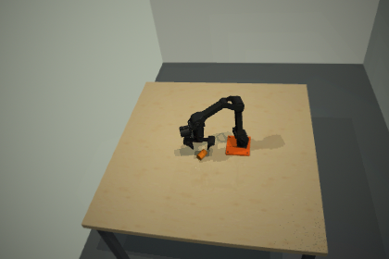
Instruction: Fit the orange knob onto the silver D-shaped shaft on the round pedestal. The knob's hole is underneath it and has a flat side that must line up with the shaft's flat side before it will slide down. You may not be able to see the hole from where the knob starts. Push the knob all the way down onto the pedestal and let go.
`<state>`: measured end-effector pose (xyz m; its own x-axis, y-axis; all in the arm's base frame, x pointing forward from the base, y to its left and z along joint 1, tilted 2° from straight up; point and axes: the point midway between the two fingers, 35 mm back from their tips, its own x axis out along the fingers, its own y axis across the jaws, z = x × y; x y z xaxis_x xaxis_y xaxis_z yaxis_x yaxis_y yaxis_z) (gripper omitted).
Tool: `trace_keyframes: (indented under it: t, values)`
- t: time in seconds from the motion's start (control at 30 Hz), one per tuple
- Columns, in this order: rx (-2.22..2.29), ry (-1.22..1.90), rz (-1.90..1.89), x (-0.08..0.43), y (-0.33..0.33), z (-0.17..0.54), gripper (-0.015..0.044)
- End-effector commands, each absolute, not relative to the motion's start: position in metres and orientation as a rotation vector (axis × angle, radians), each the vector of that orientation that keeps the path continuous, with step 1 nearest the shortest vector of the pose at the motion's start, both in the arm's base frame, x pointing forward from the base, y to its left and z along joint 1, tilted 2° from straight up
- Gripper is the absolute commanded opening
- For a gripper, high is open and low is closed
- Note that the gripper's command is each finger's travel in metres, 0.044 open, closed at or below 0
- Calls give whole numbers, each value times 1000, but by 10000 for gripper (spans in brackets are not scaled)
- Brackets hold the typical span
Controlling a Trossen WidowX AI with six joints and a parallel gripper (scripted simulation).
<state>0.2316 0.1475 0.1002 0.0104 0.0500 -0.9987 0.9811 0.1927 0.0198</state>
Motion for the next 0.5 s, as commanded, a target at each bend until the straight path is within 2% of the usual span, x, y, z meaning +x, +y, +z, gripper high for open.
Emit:
trace_keyframes:
  t: [0.0, 0.23, 0.47]
  values:
    - [753, 1463, -672, 232, 150, 102, 440]
    - [217, 1557, -135, 233, 153, 104, 440]
    - [-272, 1526, 348, 234, 155, 105, 440]
